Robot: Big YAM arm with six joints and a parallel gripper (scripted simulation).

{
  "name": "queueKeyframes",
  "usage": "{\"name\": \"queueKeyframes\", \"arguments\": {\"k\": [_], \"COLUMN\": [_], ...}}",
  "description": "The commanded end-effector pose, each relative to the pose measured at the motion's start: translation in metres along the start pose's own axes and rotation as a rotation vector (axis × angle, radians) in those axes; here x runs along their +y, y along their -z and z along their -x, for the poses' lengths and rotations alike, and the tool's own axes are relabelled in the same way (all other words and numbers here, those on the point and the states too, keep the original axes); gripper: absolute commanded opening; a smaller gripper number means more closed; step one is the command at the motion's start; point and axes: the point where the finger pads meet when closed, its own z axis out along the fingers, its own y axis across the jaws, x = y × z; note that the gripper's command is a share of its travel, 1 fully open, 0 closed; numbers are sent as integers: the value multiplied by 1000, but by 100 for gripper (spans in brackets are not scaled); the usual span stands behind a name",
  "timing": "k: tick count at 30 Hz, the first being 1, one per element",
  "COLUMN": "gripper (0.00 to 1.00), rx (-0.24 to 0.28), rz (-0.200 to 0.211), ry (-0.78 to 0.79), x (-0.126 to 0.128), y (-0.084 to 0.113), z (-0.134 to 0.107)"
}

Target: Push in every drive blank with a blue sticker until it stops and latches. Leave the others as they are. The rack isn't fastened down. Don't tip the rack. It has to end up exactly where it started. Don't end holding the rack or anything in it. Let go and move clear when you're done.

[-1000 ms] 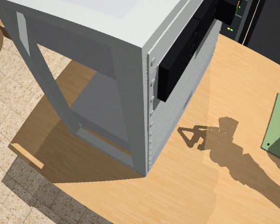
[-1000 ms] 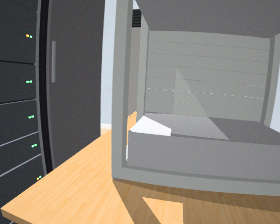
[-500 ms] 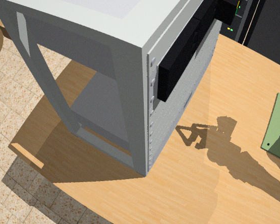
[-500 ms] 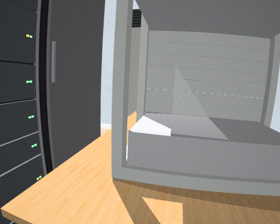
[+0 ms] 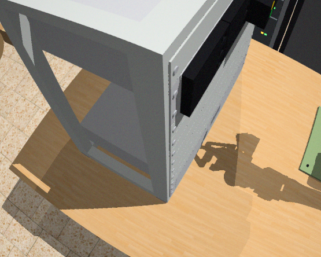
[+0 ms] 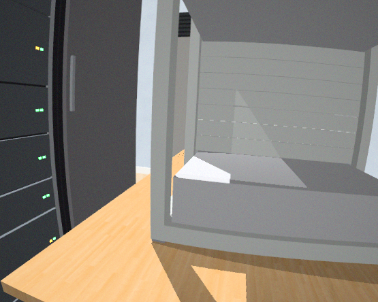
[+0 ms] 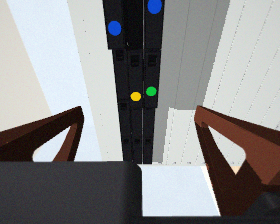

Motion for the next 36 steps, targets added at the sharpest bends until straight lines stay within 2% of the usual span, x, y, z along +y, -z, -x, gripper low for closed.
{"name": "queueKeyframes", "arguments": {"k": [1, 4, 5, 7, 8, 9, 10, 16, 18, 21, 24, 25, 30, 36], "gripper": [100, 100, 100, 100, 100, 100, 100, 100, 100, 100, 100, 100, 100, 100], "rx": [28, 28, 28, 28, 28, 28, 28, 28, 28, 29, 29, 29, 30, 30], "rz": [22, 65, 65, 65, 26, 55, 66, 66, 35, 63, 62, 57, 40, 41], "ry": [13, 3, 2, 2, 9, 2, -1, -4, 5, -4, -3, -2, 3, 3], "x": [13, 38, 38, 38, 14, 32, 39, 38, 19, 37, 36, 31, 25, 26], "y": [-21, -39, -46, -46, -58, -61, -65, -91, -99, -99, -100, -95, -101, -101], "z": [-16, -28, -32, -32, -36, -39, -41, -54, -57, -59, -59, -57, -60, -59]}}
